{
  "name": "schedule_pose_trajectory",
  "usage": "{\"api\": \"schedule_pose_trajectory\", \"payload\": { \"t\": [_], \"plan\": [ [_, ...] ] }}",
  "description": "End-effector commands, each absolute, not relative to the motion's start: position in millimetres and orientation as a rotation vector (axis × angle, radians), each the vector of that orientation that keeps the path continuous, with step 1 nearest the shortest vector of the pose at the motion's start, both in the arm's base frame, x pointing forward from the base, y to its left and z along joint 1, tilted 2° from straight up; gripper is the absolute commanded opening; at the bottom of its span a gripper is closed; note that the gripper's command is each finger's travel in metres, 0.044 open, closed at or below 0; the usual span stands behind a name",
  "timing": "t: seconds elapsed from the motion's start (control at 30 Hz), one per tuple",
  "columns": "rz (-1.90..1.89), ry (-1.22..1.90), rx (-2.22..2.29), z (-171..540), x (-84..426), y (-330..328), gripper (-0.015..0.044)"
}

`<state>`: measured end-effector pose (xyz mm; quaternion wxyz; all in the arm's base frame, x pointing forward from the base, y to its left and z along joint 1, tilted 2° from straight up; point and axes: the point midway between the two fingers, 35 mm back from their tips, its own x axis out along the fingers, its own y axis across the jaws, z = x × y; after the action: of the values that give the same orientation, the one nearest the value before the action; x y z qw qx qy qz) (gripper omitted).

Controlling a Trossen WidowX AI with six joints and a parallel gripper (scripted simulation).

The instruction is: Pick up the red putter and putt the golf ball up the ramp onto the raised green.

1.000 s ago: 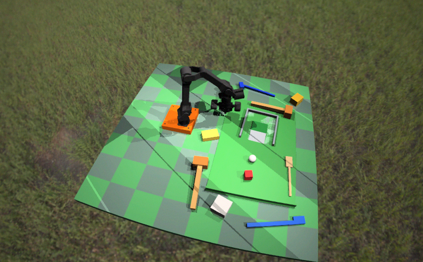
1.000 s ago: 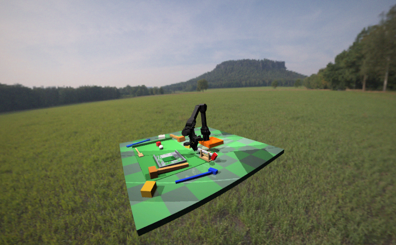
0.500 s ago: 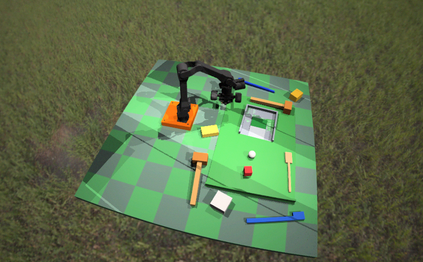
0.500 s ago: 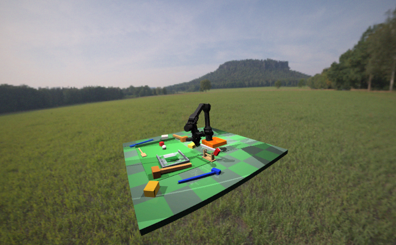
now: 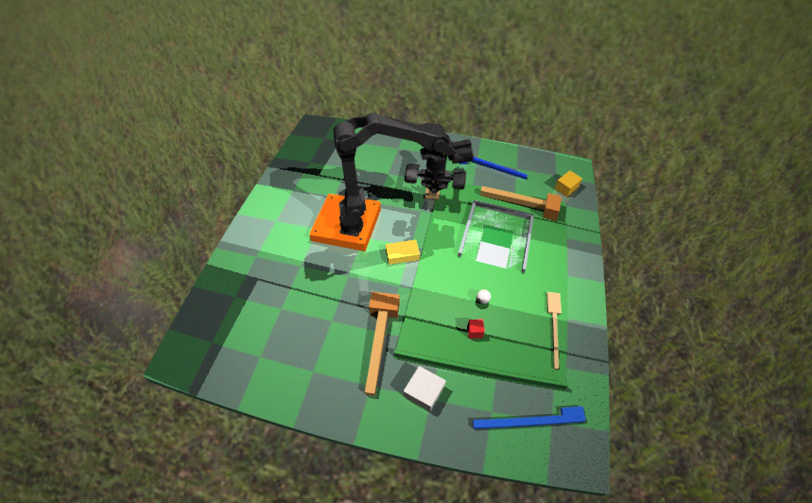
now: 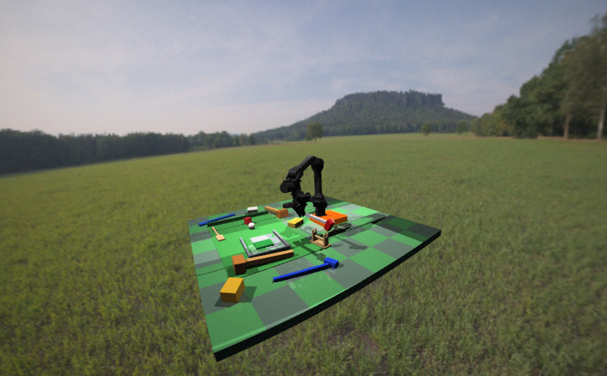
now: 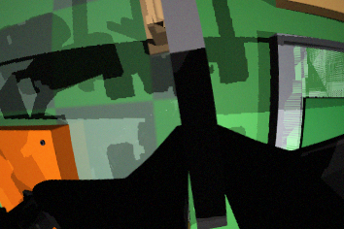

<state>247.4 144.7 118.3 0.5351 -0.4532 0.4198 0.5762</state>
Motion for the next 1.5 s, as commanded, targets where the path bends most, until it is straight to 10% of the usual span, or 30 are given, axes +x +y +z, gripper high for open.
{"api": "schedule_pose_trajectory", "payload": {
  "t": [0.0,1.47],
  "plan": [
    [1.286,1.054,-1.023,121,260,127,0.0000],
    [0.272,1.482,-0.259,141,285,-115,0.0000]
  ]
}}
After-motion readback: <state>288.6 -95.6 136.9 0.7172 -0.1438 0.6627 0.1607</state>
